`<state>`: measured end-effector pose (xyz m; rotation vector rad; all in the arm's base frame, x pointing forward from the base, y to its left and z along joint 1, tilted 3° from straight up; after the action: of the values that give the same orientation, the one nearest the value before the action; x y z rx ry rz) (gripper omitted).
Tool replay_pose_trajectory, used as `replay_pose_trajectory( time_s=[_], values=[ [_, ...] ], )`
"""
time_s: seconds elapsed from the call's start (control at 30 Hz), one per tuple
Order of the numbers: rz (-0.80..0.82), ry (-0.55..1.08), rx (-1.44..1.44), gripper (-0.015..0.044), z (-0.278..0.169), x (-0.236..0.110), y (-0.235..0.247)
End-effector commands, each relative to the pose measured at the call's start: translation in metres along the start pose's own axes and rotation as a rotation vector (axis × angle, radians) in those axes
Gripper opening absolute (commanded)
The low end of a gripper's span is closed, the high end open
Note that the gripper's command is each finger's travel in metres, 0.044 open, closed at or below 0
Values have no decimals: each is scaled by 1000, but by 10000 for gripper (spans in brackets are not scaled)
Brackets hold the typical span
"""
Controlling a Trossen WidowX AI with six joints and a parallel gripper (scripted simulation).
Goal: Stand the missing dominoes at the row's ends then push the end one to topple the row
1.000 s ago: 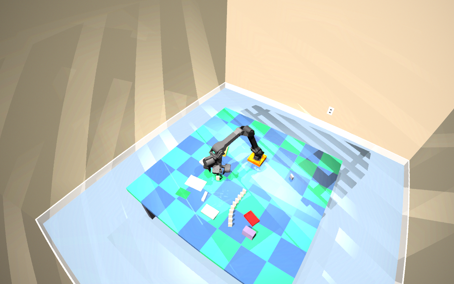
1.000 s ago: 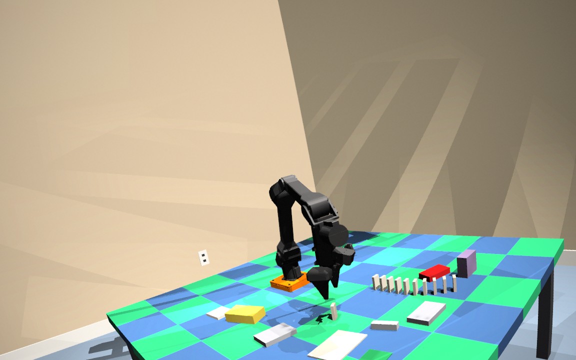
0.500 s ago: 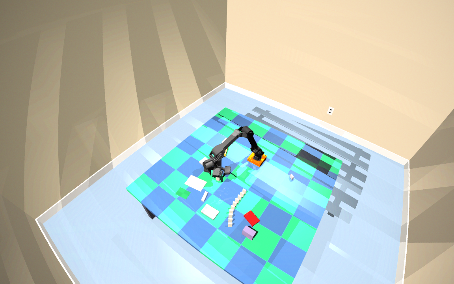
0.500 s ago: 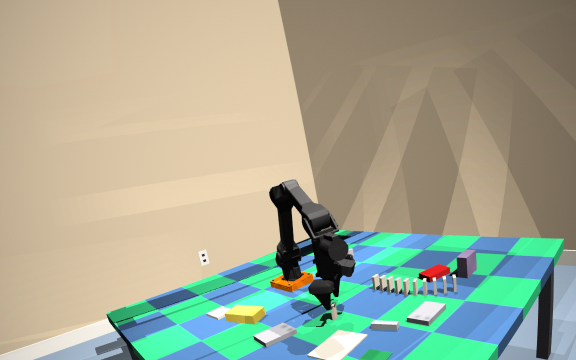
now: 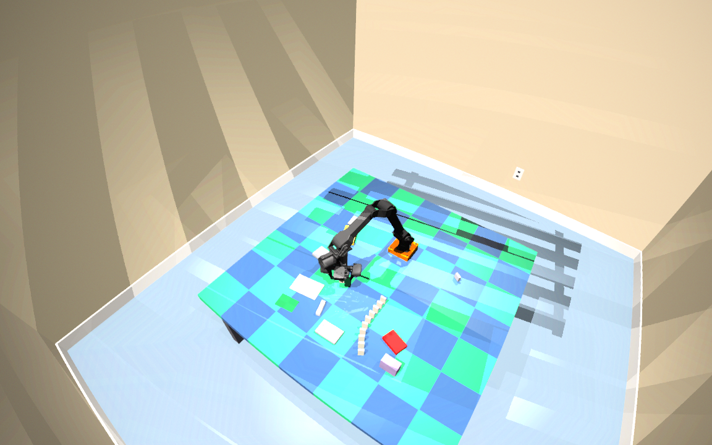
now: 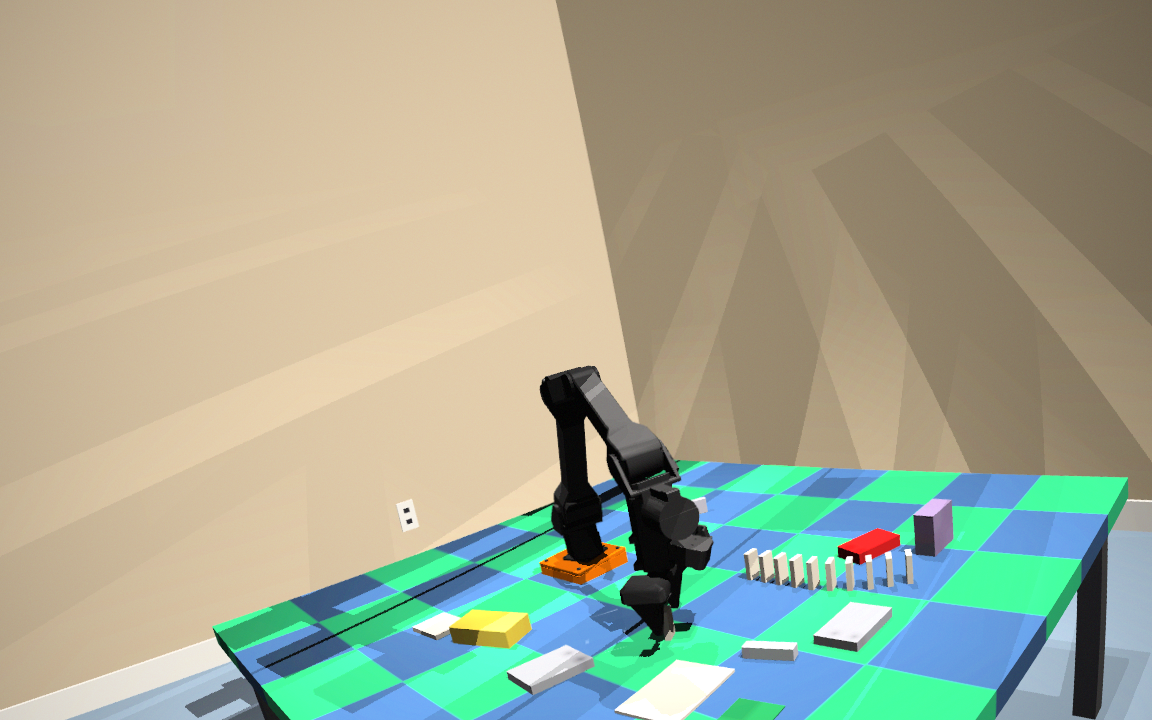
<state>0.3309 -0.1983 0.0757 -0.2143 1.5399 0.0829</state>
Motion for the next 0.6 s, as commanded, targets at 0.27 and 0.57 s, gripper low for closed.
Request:
replay_pose_trajectory(
  time_s=[0.27,0.57],
  values=[
    [12,6,-6,230,-2,6,2],
    [12,6,-6,107,-2,6,2]
  ],
)
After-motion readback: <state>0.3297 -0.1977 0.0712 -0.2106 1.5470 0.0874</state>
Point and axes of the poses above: the point midway between the two fingers, 35 mm back from their tips, its own x axis out along the fingers, its own y axis across the jaws, z = x × y, the point moved 2 cm from there along -x, back along the fingers, and after that the axes turned 9 degrees about x, right-handed, at the moved point
